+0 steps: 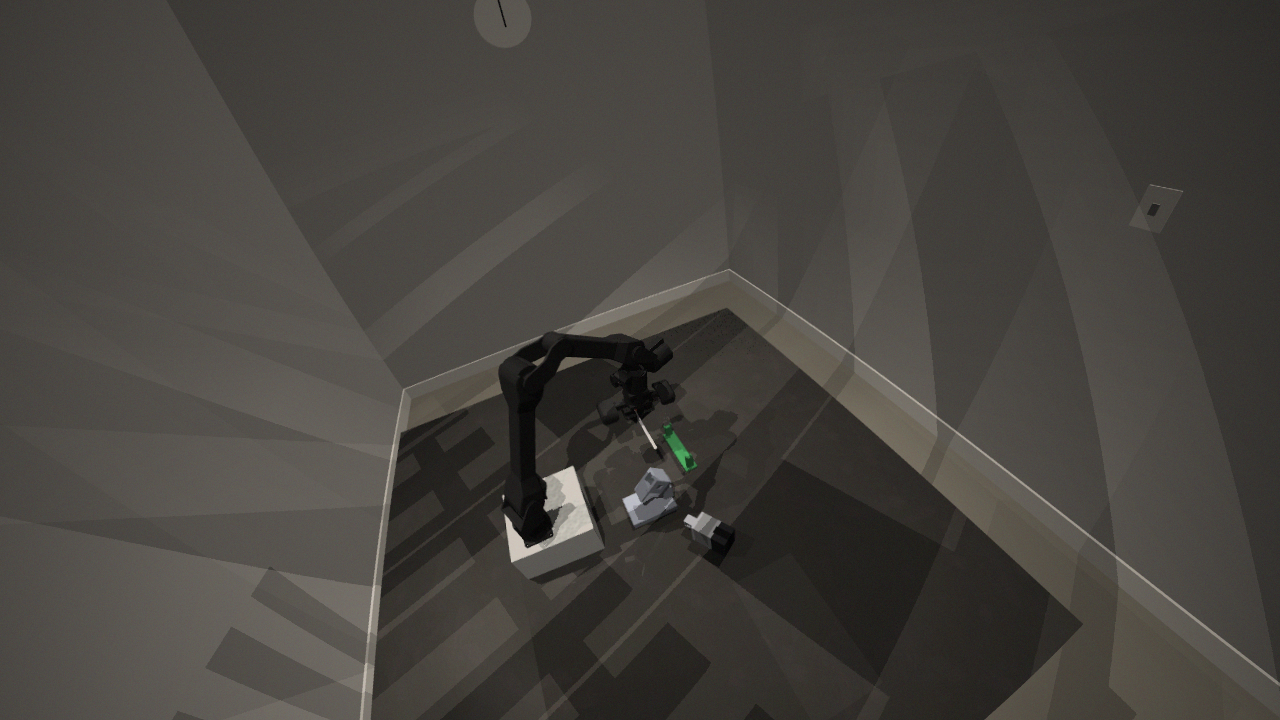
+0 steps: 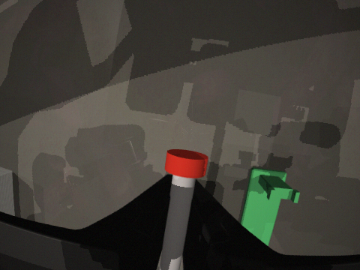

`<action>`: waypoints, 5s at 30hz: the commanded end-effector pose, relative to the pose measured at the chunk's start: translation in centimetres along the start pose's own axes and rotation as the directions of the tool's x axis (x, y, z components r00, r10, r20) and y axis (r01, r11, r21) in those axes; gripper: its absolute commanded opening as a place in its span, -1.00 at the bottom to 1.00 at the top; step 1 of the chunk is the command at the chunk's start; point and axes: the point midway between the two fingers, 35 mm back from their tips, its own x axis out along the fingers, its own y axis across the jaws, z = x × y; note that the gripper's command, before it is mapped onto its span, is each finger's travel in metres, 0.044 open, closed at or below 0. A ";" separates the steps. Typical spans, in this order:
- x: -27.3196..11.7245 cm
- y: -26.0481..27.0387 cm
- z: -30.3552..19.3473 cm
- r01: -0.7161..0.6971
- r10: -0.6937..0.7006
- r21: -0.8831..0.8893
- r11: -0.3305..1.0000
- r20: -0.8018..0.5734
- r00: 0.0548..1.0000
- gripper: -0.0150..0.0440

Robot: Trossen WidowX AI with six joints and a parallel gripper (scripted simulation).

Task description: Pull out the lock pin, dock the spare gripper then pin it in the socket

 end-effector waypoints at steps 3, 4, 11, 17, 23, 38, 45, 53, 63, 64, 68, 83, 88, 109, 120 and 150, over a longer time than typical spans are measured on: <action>-0.4 -1.7 0.8 0.006 -0.006 -0.009 1.000 0.003 1.000 -0.49; -0.4 -2.0 0.9 0.006 -0.006 -0.009 1.000 0.003 1.000 -0.49; -0.6 -3.9 1.7 0.008 -0.008 -0.010 1.000 0.003 1.000 -0.49; -0.6 -5.4 2.4 0.008 -0.008 -0.015 1.000 0.003 1.000 -0.49; -0.6 -6.8 2.9 0.009 -0.009 -0.021 1.000 0.004 1.000 -0.49; 1.1 -7.1 2.7 0.002 -0.002 -0.021 1.000 0.001 1.000 -0.49; 2.2 -7.2 2.5 -0.001 0.001 -0.021 1.000 -0.001 1.000 -0.49; 3.5 -7.3 2.3 -0.005 0.005 -0.020 1.000 -0.003 1.000 -0.49; 5.0 -7.5 2.0 -0.010 0.010 -0.019 1.000 -0.005 1.000 -0.49; 5.2 -7.5 1.9 -0.011 0.011 -0.019 1.000 -0.005 1.000 -0.49; 5.8 -7.6 1.8 -0.013 0.013 -0.019 1.000 -0.006 1.000 -0.49; 6.3 -7.5 1.7 -0.017 0.017 -0.016 1.000 -0.008 1.000 -0.05; 6.3 -7.5 1.7 -0.017 0.017 -0.016 1.000 -0.008 1.000 0.19; 2.5 -6.5 2.1 -0.052 0.051 -0.004 0.999 -0.024 0.998 0.19; 0.5 -5.9 2.4 -0.072 0.072 0.003 0.997 -0.033 0.997 0.19; -2.8 -7.0 -3.2 0.087 -0.090 -0.035 0.996 -0.117 0.989 0.12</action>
